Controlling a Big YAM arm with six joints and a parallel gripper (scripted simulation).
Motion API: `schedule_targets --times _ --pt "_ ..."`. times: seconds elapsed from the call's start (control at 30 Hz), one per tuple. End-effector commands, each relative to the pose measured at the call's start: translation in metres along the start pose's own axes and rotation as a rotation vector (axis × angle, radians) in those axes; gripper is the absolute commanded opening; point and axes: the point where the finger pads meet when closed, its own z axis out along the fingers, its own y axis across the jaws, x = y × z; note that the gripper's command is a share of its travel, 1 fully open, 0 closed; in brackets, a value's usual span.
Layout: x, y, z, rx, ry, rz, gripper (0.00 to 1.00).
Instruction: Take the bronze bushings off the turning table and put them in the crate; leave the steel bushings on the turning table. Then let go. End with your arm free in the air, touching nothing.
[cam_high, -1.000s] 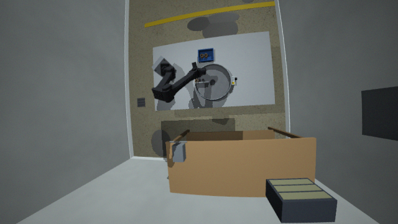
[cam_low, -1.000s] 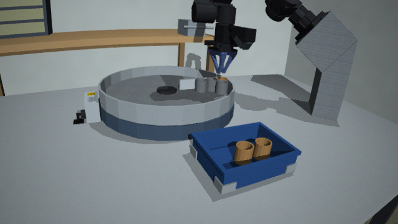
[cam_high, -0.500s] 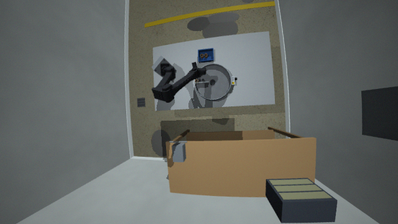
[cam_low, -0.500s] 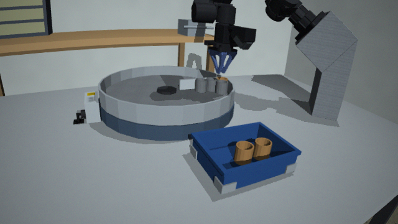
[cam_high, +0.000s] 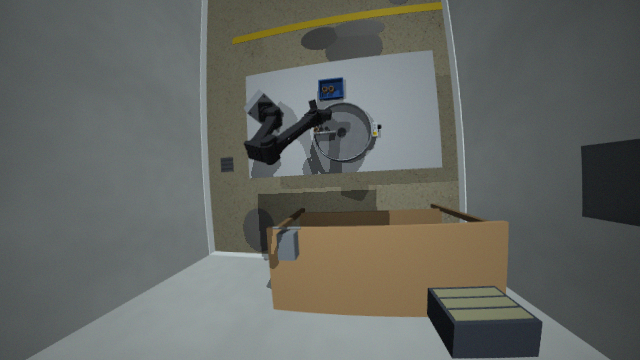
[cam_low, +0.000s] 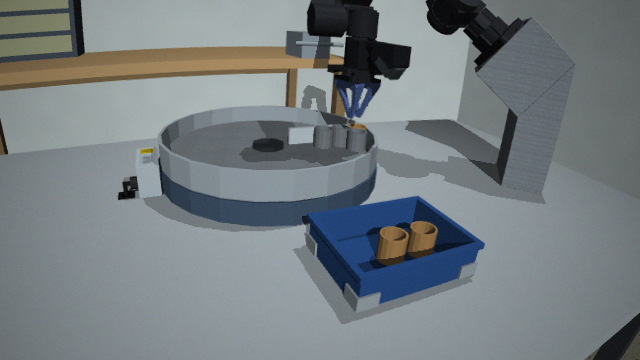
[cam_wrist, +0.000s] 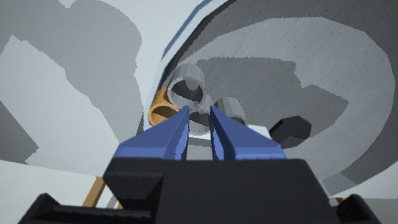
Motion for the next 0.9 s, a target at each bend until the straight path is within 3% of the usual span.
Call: schedule_targets --times 0.0,0.73,0.87 --pt "0.005 -0.002 -0.001 0.001 -0.001 -0.007 0.19" --pt "0.004 -0.002 -0.001 0.002 -0.001 -0.007 0.19" --pt "0.0 0.002 0.011 -0.006 -0.002 -0.009 0.19"
